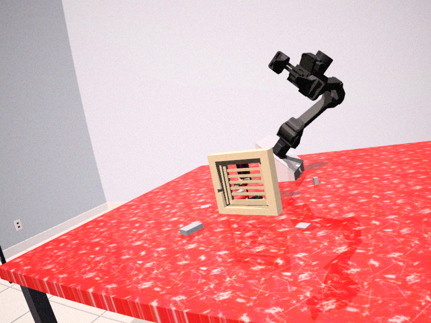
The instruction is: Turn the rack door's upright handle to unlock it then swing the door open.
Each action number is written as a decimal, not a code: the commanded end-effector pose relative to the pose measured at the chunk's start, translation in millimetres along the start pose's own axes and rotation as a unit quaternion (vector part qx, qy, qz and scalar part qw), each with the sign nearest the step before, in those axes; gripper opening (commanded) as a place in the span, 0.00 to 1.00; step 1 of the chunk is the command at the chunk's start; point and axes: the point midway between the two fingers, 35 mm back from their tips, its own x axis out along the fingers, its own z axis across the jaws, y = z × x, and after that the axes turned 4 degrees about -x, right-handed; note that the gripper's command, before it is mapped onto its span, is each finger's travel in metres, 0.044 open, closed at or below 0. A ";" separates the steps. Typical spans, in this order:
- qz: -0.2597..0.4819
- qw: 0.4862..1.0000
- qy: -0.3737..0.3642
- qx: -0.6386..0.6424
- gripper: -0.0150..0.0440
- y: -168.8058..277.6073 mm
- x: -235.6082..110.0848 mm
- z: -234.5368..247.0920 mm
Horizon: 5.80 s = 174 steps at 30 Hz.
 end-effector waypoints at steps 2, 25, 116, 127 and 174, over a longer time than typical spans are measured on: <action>0.009 1.000 -0.002 -0.003 0.84 3.0 2.3 0.0; 0.305 0.947 -0.089 -0.046 0.75 113.2 46.0 -4.3; 0.697 0.583 -0.341 0.241 0.75 289.4 -15.7 25.5; 0.696 0.583 -0.341 0.242 0.75 300.0 -20.9 38.5; 0.775 0.394 0.038 0.493 0.29 300.7 -21.2 39.2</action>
